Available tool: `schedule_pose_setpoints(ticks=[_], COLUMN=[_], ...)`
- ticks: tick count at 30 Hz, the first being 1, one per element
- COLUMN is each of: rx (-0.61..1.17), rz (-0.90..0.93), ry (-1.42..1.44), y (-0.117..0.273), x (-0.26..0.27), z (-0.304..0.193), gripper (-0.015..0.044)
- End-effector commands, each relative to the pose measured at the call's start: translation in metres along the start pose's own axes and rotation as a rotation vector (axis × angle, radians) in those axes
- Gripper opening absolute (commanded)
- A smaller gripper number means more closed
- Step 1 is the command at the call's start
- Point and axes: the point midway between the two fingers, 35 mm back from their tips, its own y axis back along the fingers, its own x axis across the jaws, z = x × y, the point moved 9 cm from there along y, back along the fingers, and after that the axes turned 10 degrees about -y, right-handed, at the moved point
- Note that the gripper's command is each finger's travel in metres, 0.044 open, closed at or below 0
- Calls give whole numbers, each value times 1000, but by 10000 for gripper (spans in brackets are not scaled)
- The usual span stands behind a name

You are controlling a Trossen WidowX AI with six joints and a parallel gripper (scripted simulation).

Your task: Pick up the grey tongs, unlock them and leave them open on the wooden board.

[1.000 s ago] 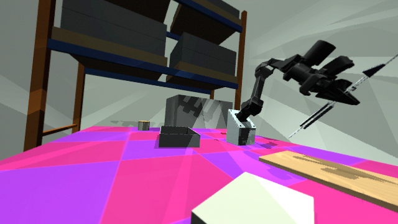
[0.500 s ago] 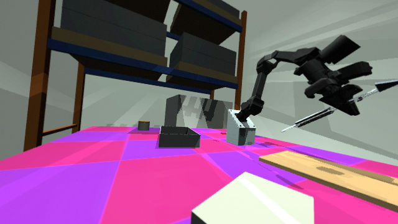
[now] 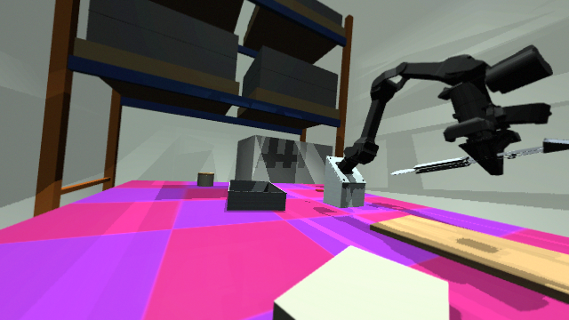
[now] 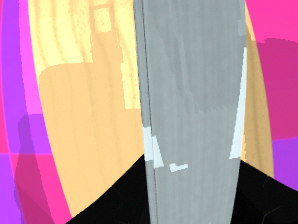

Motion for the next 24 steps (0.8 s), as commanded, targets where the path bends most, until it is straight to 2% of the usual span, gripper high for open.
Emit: schedule_pose_setpoints(ticks=[1, 11, 24], rx=[77, 266, 269], rz=[-14, -37, -37], ry=[42, 139, 141], y=[-1, -4, -7], x=[5, 15, 15], z=[4, 8, 8], gripper=[-150, -150, -150])
